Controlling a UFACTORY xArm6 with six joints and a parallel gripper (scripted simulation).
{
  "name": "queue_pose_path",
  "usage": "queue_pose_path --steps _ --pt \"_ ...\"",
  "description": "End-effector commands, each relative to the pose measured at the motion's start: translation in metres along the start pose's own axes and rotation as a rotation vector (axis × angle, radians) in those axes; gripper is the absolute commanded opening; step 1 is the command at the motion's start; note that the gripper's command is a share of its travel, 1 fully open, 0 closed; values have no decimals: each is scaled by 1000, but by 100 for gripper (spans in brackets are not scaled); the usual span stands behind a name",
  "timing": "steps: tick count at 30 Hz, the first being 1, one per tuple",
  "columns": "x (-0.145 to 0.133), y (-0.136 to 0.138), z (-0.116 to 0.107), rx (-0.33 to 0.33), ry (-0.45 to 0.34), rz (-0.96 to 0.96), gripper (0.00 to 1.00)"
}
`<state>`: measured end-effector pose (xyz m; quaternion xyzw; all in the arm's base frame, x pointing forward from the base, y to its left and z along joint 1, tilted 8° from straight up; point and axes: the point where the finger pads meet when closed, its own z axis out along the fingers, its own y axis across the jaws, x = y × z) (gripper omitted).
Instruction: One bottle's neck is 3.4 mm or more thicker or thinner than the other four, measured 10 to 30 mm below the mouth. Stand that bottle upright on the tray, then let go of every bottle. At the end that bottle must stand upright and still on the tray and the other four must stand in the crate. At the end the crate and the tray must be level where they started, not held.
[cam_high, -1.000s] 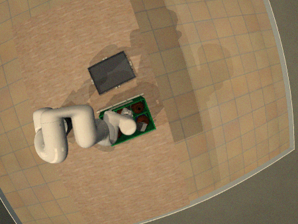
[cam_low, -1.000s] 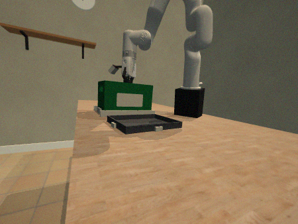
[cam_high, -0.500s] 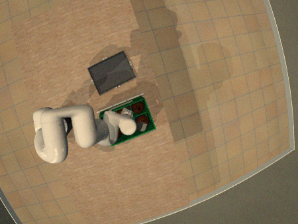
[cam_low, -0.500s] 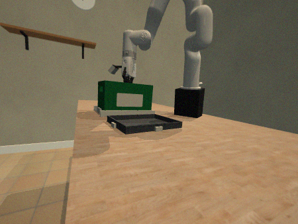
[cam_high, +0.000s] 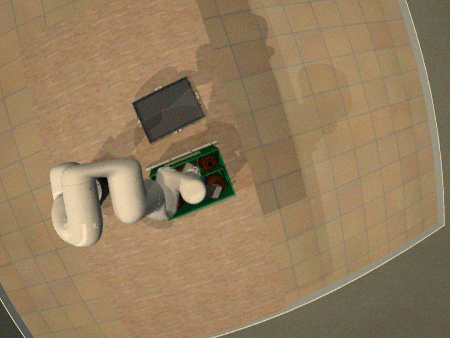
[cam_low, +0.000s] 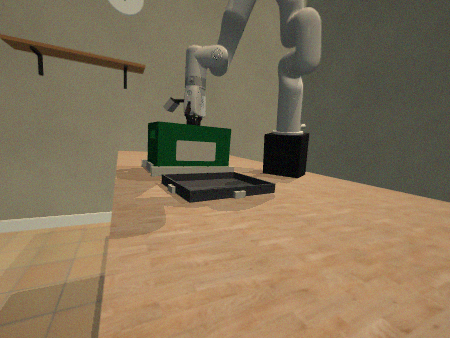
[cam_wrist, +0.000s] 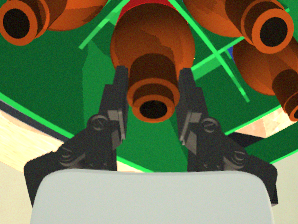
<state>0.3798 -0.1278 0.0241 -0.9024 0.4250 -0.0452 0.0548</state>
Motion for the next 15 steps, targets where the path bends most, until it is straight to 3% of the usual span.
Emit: queue_pose_path --steps 1,15 --pt "2 -1 -3 3 5 0 0" --pt "2 -2 -13 3 5 0 0"
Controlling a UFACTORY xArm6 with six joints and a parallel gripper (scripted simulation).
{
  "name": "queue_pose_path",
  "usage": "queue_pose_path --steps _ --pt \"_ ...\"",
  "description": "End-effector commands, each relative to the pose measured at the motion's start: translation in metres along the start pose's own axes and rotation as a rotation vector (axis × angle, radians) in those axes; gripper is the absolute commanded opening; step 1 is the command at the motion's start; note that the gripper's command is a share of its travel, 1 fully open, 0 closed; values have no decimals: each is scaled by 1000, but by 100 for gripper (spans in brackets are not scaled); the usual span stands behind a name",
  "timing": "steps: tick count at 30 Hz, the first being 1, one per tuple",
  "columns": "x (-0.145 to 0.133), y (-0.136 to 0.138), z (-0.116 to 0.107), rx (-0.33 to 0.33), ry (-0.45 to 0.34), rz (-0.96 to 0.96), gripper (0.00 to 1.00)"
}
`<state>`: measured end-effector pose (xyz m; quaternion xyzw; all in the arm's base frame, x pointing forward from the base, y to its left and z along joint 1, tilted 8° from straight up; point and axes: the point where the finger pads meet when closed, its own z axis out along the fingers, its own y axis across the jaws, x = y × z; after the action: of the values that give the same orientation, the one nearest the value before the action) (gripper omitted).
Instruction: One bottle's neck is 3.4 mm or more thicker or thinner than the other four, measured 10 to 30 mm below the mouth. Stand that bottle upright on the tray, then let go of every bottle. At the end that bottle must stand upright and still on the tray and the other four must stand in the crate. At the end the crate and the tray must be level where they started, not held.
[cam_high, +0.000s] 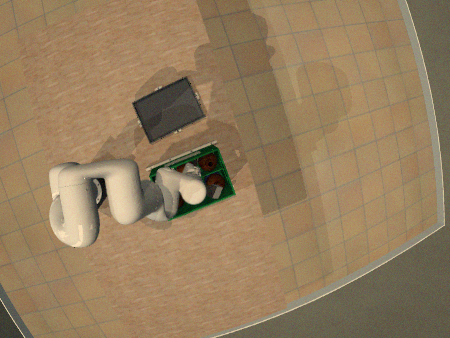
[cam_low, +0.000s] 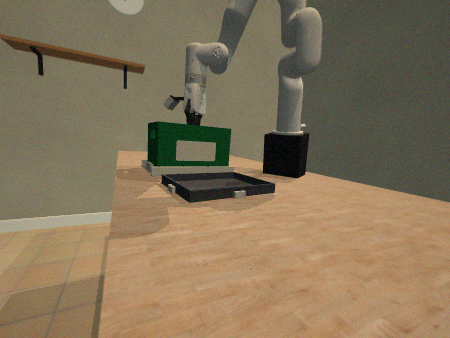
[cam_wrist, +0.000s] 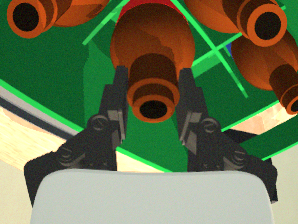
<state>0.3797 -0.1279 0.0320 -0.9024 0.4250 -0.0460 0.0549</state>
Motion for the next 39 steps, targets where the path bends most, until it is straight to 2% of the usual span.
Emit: queue_pose_path --steps 1,24,39 --pt "1 -1 -6 2 3 0 0" --pt "1 -3 -29 2 3 0 0" --pt "1 -4 -33 2 3 0 0"
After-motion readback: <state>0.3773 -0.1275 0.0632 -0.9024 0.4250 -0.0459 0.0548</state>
